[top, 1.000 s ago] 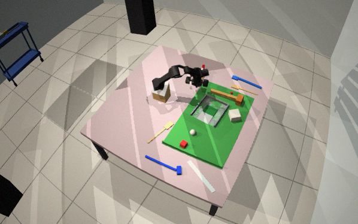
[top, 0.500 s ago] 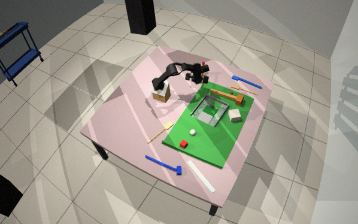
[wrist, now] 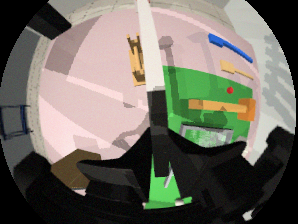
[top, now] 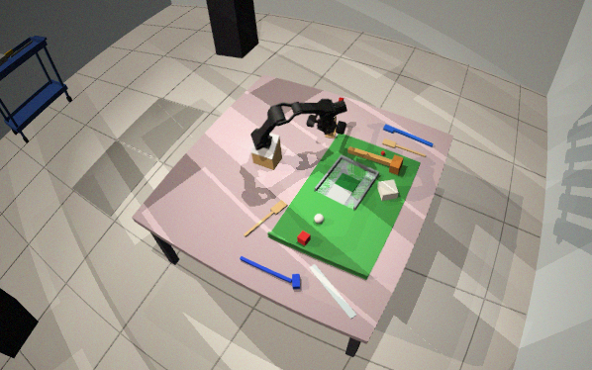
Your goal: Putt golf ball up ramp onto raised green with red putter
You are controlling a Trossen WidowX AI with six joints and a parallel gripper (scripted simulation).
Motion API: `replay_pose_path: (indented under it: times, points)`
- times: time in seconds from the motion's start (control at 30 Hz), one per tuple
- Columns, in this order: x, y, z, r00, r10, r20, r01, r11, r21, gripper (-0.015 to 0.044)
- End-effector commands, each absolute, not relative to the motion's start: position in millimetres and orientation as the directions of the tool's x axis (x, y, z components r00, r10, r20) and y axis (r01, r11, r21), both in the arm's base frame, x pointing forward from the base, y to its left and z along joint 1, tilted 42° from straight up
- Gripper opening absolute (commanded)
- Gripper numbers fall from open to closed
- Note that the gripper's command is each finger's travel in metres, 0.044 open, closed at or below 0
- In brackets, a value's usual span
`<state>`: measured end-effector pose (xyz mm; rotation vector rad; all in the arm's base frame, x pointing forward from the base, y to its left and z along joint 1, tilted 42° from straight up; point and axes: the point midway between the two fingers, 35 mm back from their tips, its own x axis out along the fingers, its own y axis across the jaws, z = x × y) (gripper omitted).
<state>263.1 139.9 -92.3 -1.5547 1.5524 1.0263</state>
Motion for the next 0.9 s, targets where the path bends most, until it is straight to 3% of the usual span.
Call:
replay_pose_path:
  times: [0.0, 0.87]
  points:
    - [281.0, 125.9, -68.7, -0.007, -0.425, -0.905, -0.998, 0.053, -0.017, 0.0000]
    - [316.5, -16.0, 66.6, 0.080, -0.454, -0.888, -0.731, 0.578, -0.361, 0.0000]
